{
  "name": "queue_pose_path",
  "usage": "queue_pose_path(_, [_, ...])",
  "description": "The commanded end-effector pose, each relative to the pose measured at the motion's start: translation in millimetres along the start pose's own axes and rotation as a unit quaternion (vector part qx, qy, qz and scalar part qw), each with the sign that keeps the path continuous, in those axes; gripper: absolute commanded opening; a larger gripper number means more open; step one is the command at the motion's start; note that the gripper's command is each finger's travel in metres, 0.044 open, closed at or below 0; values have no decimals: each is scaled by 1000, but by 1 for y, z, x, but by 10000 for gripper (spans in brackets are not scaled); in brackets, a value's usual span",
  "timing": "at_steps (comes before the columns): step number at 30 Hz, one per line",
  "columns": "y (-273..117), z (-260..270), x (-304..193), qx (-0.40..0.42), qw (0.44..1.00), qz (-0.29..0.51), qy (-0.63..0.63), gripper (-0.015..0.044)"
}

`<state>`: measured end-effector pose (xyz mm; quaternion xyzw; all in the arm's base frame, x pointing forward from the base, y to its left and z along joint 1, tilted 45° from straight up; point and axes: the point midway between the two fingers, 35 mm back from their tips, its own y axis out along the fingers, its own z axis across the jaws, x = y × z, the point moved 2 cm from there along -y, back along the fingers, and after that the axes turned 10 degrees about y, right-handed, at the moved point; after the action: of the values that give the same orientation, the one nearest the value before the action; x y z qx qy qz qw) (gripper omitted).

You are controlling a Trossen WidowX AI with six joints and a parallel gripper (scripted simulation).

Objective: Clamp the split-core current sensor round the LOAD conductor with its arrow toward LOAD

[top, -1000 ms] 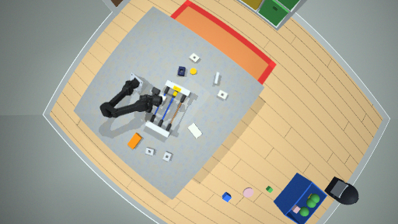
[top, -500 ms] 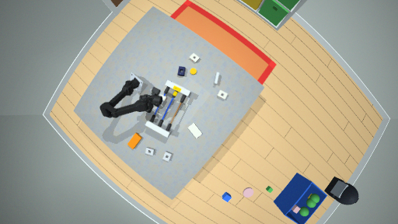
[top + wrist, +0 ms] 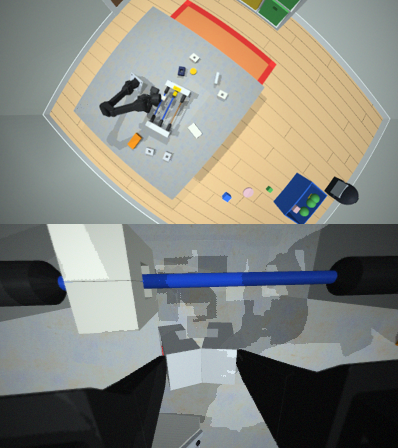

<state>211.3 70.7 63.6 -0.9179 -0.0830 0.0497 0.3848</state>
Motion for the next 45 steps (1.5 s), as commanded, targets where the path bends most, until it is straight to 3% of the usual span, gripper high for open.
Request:
queue_pose_path(1, [-21, 2, 1, 2, 1000, -1, 2, 0])
queue_pose_path(13, [-66, -1, -4, -1, 1000, -2, 12, 0])
queue_pose_path(24, [-66, -7, 29, 29, 967, -37, 251, 0])
queue_pose_path(34, [-66, -20, 62, 64, 872, -62, 481, 0])
queue_pose_path(45, [-66, -42, 96, 102, 708, -79, 694, 0])
